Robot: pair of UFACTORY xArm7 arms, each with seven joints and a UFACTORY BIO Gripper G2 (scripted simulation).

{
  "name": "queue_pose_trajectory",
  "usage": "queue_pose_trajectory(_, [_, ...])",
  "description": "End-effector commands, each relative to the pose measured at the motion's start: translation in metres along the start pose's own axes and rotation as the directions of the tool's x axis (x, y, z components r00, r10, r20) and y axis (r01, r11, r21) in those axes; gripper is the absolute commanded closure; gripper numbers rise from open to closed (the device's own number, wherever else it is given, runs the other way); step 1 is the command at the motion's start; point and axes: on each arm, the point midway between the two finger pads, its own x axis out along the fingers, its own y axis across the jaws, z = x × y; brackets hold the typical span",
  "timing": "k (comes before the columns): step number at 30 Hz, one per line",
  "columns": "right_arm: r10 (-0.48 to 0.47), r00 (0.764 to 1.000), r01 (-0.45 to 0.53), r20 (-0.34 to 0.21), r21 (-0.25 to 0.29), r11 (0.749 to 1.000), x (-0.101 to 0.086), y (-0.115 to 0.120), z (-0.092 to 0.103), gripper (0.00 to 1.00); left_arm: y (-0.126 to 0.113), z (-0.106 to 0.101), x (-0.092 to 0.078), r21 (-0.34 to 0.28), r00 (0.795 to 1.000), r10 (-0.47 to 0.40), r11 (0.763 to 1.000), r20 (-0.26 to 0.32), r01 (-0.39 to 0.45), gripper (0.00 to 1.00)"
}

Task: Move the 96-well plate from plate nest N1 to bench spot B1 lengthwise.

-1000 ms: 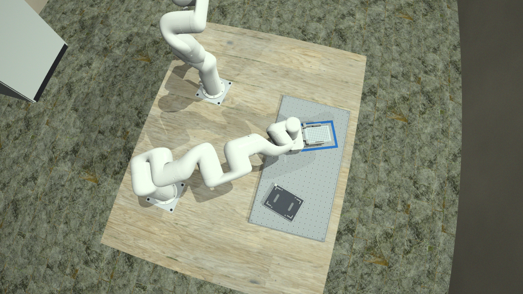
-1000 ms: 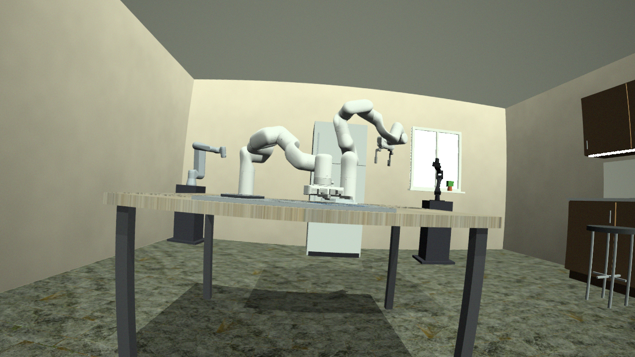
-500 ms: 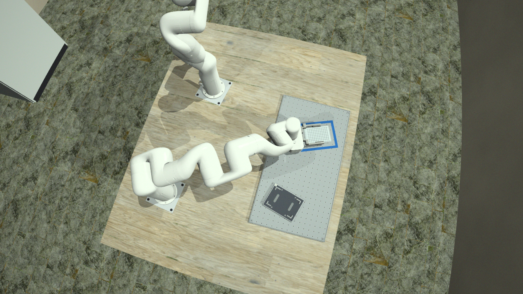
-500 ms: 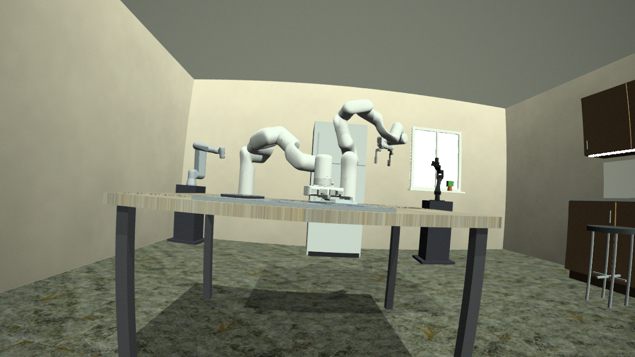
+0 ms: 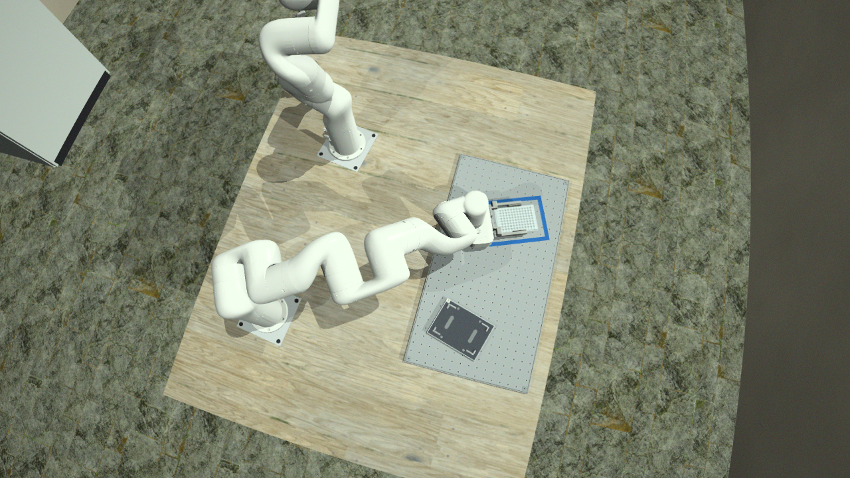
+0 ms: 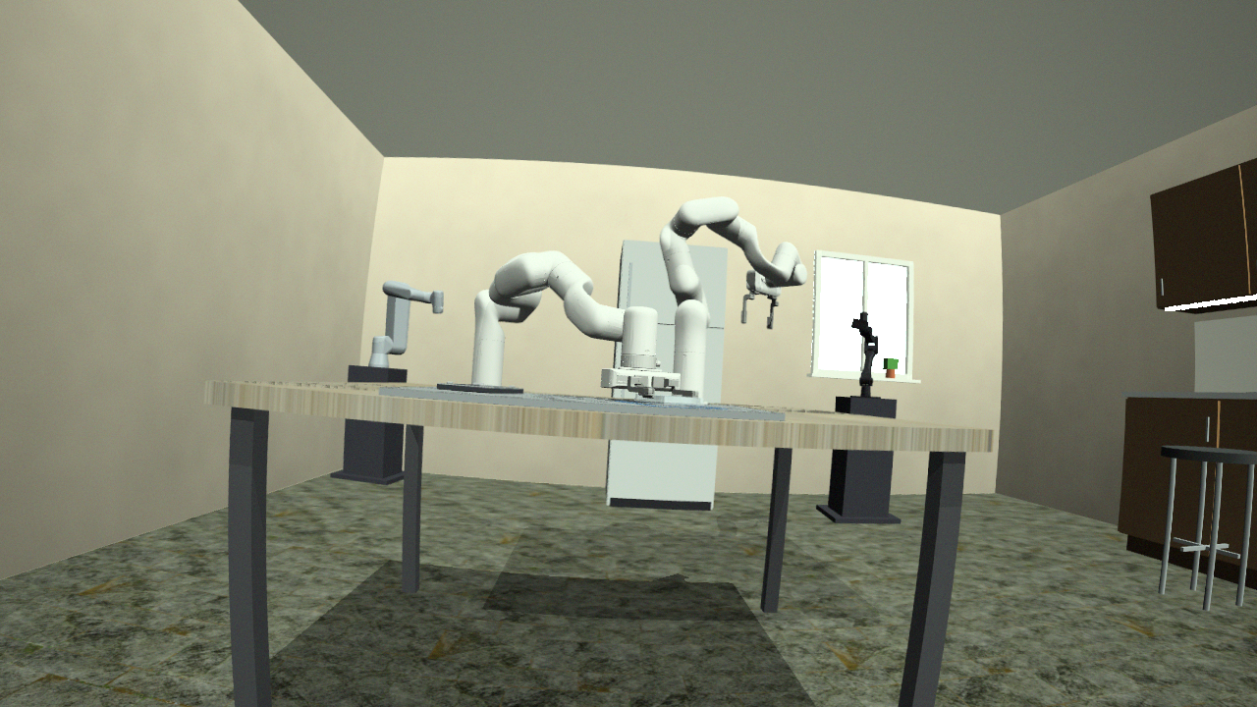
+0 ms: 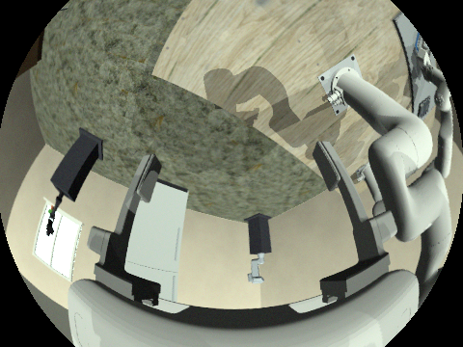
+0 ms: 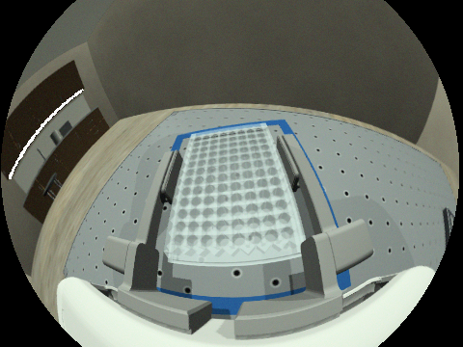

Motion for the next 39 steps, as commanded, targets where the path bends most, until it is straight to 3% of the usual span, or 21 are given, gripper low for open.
queue_pose_trajectory(1, [0.000,1.000,0.000,0.006,0.002,1.000,0.0015,0.0003,0.0032,1.00,0.0006,0.0003,-0.0011,0.000,1.000,0.003,1.000,0.001,-0.003,0.00])
queue_pose_trajectory(18, [0.000,1.000,0.000,0.006,0.002,1.000,0.0015,0.0003,0.0012,1.00,0.0006,0.0003,-0.0011,0.000,1.000,0.003,1.000,0.001,-0.003,0.00])
queue_pose_trajectory(19, [0.000,1.000,0.000,0.006,0.002,1.000,0.0015,0.0003,0.0012,0.63,0.0006,0.0003,-0.0011,0.000,1.000,0.003,1.000,0.001,-0.003,0.00])
queue_pose_trajectory(39, [0.000,1.000,0.000,0.006,0.002,1.000,0.0016,0.0003,0.0013,0.63,0.0006,0.0003,-0.0011,0.000,1.000,0.003,1.000,0.001,-0.003,0.00])
